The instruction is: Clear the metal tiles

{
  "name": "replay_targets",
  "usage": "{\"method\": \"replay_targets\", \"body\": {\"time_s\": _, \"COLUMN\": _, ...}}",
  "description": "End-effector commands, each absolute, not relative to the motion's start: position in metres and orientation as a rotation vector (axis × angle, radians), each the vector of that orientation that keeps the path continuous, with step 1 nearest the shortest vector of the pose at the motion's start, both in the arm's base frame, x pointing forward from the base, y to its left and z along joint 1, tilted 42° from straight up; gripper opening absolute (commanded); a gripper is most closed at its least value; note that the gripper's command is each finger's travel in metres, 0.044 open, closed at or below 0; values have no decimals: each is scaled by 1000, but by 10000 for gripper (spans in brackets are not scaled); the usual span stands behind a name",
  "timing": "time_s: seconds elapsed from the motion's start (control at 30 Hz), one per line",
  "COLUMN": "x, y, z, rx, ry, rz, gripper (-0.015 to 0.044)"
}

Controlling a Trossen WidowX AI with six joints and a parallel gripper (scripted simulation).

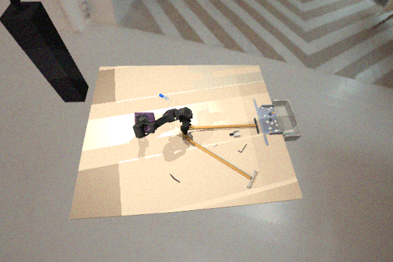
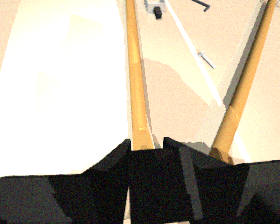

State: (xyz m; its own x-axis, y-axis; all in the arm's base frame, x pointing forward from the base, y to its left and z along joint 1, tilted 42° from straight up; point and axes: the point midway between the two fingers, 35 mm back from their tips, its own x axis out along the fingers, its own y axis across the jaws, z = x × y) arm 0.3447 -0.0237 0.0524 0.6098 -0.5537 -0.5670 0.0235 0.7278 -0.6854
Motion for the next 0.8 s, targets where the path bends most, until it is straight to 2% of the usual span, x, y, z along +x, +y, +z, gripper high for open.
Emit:
{"method": "replay_targets", "body": {"time_s": 0.0, "x": 355, "y": -22, "z": 53, "rx": -686, "ry": 853, "rz": -357, "gripper": 0}}
{"method": "replay_targets", "body": {"time_s": 0.77, "x": 391, "y": -18, "z": 45, "rx": -685, "ry": 848, "rz": -357, "gripper": 0}}
